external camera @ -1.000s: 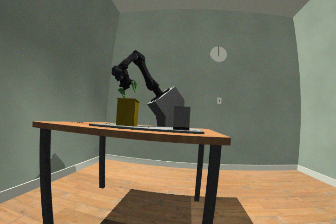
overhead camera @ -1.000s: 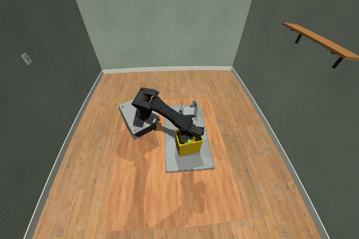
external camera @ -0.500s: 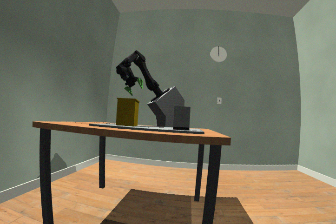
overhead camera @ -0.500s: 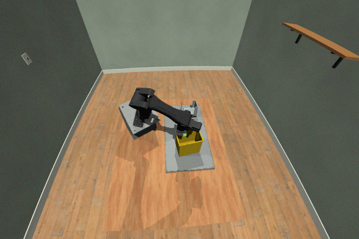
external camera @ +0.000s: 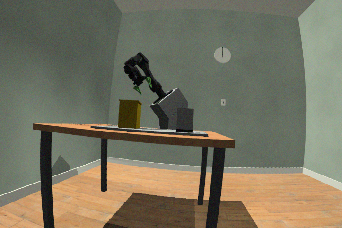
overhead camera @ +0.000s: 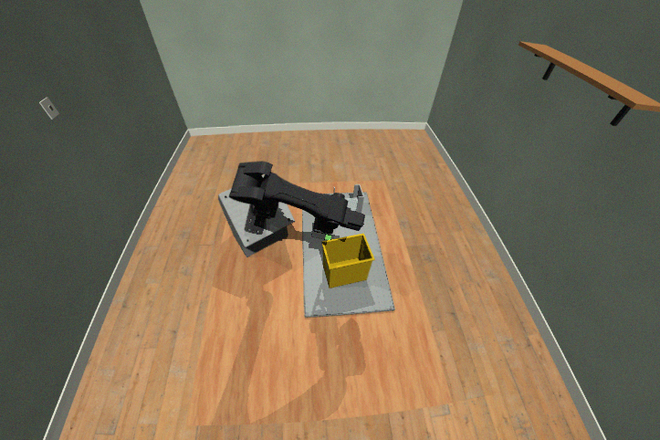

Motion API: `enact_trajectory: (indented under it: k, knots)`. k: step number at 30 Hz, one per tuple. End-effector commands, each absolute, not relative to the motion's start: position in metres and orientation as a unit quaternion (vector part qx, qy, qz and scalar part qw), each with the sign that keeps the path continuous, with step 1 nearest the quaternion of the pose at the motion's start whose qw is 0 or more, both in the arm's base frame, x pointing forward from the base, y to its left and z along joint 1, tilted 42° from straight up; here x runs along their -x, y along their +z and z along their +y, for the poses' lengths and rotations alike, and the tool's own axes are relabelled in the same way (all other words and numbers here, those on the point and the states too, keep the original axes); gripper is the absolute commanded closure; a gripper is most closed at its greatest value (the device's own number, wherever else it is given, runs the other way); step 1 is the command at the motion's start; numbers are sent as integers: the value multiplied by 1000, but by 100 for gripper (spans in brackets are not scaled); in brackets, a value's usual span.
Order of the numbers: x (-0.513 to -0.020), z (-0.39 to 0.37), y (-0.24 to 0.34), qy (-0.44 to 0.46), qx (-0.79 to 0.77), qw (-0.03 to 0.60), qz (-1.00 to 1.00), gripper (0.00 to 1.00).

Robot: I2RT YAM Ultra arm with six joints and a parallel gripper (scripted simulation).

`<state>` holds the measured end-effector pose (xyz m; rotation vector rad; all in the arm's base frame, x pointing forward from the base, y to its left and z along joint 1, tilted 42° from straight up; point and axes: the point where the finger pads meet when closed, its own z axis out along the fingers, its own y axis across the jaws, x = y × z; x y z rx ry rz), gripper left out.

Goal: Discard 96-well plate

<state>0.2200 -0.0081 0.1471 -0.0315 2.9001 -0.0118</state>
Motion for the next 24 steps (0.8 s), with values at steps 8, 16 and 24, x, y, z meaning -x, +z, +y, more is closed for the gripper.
enact_trajectory:
  k: [8,16,24]
  knots:
    - [-204,4,149,-32,8,71,997,0]
    - [-249,17,149,-55,12,78,995,0]
    - [-275,31,144,-93,20,76,993,0]
